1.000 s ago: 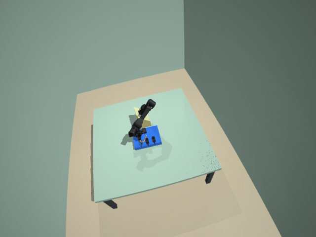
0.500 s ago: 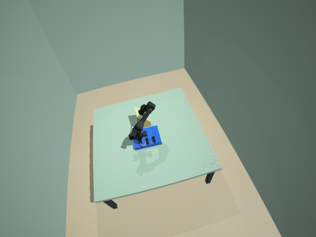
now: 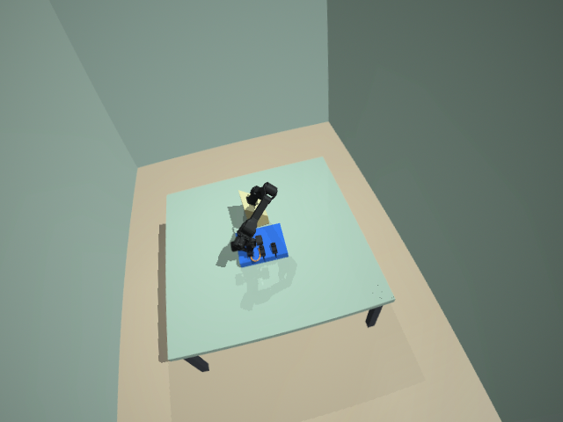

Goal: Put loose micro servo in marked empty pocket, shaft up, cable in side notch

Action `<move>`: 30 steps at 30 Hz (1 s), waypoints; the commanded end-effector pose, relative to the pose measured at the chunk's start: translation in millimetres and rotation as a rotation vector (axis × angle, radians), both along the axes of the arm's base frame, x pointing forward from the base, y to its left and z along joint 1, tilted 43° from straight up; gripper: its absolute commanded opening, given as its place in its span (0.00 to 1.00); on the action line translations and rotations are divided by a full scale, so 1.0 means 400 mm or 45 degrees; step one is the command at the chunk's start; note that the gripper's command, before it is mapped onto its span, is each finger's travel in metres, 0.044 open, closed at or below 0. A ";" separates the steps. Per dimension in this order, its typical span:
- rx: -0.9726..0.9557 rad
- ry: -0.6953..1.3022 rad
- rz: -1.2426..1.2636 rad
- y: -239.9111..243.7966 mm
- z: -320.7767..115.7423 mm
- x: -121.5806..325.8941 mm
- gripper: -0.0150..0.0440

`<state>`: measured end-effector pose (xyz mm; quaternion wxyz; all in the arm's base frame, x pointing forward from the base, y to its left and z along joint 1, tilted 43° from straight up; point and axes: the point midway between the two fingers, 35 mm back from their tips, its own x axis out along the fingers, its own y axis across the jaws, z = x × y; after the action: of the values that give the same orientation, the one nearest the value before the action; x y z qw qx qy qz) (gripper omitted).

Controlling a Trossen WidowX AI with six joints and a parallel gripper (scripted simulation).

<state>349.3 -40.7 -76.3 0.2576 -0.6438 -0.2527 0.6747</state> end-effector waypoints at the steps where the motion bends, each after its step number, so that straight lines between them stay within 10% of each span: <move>1: 0.004 0.000 -0.017 -0.004 -0.001 0.001 0.25; 30: 0.005 0.000 -0.017 0.036 -0.043 0.000 0.25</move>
<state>349.5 -27.7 -92.2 0.2588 -0.6458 -0.2515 0.6728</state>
